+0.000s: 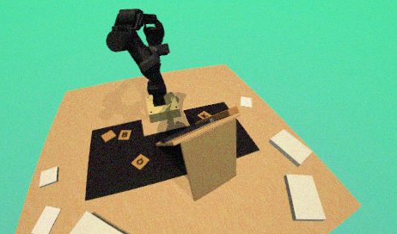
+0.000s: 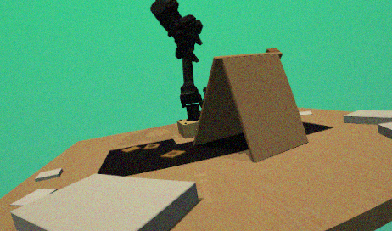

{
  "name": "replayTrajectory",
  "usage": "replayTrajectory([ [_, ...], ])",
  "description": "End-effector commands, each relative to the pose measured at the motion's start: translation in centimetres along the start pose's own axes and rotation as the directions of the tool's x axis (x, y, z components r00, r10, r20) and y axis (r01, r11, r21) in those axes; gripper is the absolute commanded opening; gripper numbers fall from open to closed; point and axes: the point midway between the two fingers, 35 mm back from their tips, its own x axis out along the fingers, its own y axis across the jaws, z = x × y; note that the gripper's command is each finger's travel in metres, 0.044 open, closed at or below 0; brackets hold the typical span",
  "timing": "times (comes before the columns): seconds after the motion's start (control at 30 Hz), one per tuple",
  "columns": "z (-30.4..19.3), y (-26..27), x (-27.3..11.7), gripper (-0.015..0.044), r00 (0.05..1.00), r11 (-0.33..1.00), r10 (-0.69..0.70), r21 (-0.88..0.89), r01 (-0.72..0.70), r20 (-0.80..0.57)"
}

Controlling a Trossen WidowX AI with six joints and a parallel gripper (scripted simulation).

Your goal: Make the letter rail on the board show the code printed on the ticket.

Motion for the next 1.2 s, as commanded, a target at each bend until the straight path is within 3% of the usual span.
replayTrajectory([
  [0.0, 0.5, 0.1, -0.8, 0.0440, 0.999, 0.996, -0.031, -0.085, 0.032, 0.016],
  [0.4, 0.5, 0.1, -0.8, 0.0440, 0.999, 0.996, -0.031, -0.085, 0.032, 0.016],
  [0.43, 0.3, 0.1, -0.7, 0.0414, 0.999, 0.997, -0.029, -0.067, 0.030, 0.013],
  [0.53, -1.5, 0.4, -0.1, 0.0340, 1.000, 0.981, -0.013, 0.193, 0.018, -0.024],
  [0.6, -3.0, 0.7, 0.5, 0.0340, 0.999, 0.913, 0.002, 0.407, 0.020, -0.054],
  [0.73, -5.9, 1.5, 1.5, 0.0340, 0.993, 0.647, 0.036, 0.760, 0.063, -0.113],
  [0.87, -8.8, 2.6, 2.4, 0.0340, 0.983, 0.254, 0.074, 0.957, 0.142, -0.166],
  [1.0, -11.5, 4.0, 3.2, 0.0340, 0.970, -0.181, 0.116, 0.956, 0.232, -0.214],
  [1.17, -13.2, 5.0, 3.7, 0.0340, 0.959, -0.445, 0.145, 0.850, 0.281, -0.242],
])
